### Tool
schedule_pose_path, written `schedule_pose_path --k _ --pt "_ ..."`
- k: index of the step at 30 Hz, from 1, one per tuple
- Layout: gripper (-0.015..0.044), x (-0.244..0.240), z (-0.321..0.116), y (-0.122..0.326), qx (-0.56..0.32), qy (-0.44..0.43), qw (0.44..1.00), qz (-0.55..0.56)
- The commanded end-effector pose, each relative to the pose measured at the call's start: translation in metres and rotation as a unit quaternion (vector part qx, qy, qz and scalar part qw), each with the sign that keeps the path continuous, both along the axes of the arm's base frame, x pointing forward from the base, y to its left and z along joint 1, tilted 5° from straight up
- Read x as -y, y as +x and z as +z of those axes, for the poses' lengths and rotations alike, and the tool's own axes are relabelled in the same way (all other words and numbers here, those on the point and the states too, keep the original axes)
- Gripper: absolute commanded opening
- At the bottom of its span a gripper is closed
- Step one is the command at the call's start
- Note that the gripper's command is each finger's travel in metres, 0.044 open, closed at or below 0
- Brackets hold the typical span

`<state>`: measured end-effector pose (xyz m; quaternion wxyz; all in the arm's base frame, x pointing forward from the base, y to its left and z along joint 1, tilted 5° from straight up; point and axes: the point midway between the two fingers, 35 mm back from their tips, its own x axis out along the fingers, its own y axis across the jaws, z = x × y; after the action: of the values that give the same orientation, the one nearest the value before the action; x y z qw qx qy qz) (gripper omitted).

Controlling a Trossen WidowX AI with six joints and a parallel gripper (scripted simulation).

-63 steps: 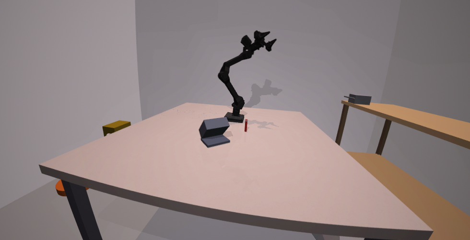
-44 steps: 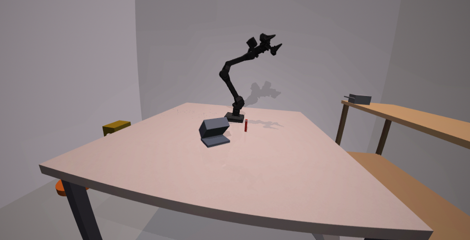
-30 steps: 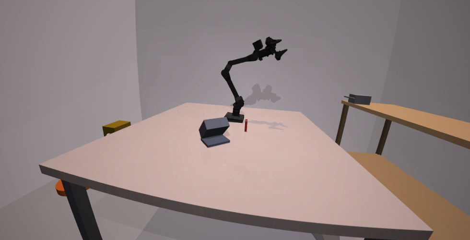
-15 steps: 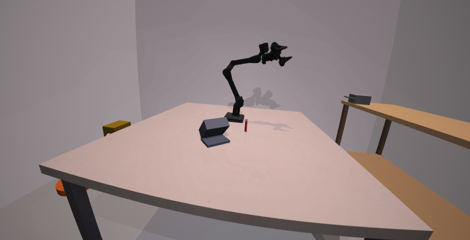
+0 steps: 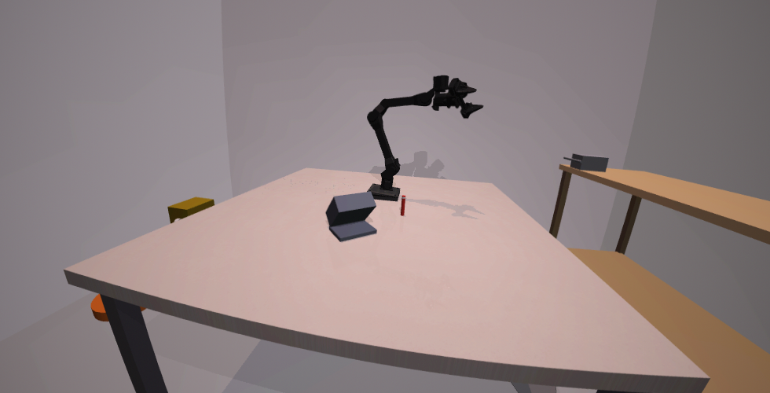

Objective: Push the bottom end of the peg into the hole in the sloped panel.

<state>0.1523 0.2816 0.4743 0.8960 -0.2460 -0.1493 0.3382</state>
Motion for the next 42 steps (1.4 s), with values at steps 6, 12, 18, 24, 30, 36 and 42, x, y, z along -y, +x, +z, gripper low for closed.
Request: schedule_pose_path --k 6,12,18,24,30,36,42 --pt "0.0440 -0.004 -0.037 0.031 -0.058 -0.030 0.998 -0.023" --pt "0.0440 -0.003 -0.063 0.051 -0.101 -0.049 0.993 -0.042" --pt "0.0440 0.003 -0.089 0.071 -0.147 -0.065 0.985 -0.064" --pt "0.0440 0.012 -0.116 0.090 -0.197 -0.077 0.973 -0.089" --pt "0.0440 0.024 -0.142 0.108 -0.249 -0.086 0.958 -0.116" --pt "0.0440 0.039 -0.168 0.123 -0.303 -0.089 0.938 -0.146" --pt "0.0440 0.057 -0.194 0.135 -0.356 -0.088 0.913 -0.177"
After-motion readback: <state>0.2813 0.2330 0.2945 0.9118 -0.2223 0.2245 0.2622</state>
